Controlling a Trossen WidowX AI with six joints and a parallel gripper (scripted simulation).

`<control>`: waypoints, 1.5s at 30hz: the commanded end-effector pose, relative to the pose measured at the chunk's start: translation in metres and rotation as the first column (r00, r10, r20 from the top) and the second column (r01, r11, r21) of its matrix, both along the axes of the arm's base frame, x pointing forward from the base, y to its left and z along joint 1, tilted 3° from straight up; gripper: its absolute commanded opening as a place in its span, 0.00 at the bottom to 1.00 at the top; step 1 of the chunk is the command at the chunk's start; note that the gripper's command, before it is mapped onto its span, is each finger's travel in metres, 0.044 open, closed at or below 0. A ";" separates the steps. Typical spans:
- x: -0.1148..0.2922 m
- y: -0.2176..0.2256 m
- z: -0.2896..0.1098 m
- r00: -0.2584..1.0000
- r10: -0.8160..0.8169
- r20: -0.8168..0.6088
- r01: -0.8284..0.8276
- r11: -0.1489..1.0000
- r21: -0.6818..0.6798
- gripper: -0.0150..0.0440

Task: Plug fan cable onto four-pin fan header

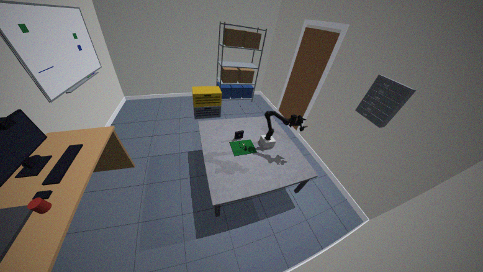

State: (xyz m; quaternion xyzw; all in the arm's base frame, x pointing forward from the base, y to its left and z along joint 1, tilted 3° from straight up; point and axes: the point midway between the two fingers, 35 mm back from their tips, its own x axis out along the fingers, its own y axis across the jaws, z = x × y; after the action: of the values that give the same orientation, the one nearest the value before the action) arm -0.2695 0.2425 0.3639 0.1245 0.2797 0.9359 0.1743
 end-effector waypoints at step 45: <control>0.527 0.043 -0.209 -0.011 -0.905 0.426 0.340 -0.404 -0.849 1.00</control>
State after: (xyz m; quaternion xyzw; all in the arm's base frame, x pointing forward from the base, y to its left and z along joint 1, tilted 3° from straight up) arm 0.2232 0.3180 0.1699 0.3673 0.5814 0.2386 0.6856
